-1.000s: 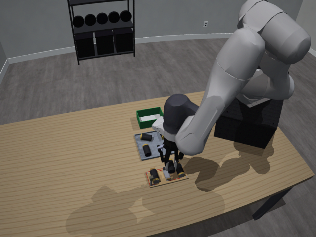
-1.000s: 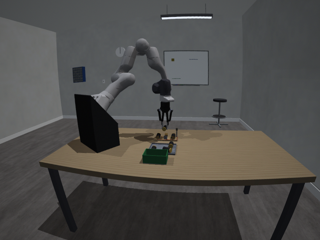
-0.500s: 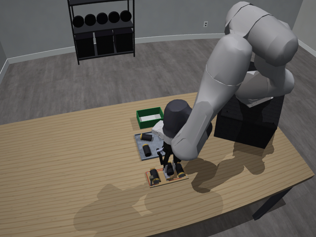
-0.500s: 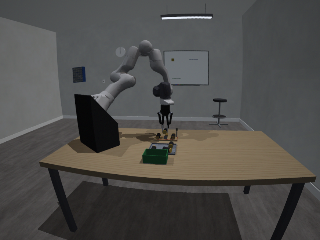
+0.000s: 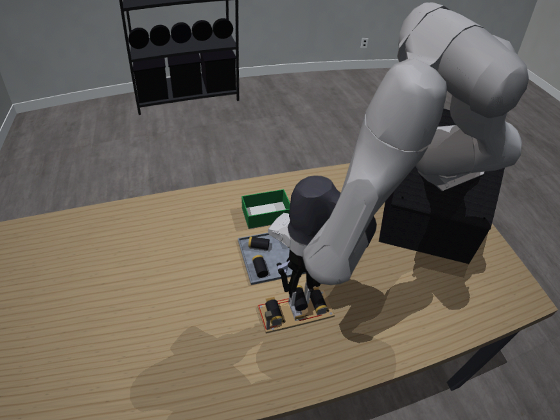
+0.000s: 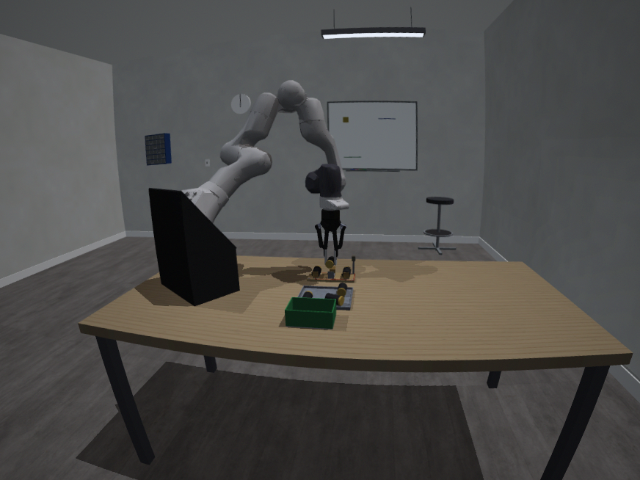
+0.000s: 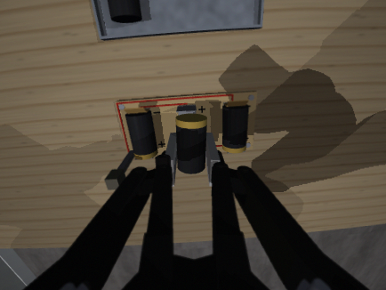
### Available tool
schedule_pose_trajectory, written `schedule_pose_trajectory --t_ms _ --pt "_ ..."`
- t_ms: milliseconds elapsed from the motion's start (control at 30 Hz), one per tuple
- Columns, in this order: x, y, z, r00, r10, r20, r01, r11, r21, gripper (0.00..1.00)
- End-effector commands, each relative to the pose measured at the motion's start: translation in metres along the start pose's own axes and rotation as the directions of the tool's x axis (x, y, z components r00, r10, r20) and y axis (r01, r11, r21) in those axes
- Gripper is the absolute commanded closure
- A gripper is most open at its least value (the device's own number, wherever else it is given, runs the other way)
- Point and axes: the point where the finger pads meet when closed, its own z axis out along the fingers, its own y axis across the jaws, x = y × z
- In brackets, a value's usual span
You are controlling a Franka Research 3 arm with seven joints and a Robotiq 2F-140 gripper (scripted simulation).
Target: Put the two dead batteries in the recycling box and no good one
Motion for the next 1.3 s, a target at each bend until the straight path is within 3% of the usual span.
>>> schedule_pose_trajectory --t_ms 0,1267 --pt "0.0003 -0.0032 -0.0010 1.000 -0.009 -0.002 0.009 1.000 0.007 0.84" --pt "-0.0019 -0.0041 -0.0010 0.997 -0.078 -0.002 0.078 0.997 0.006 0.84"
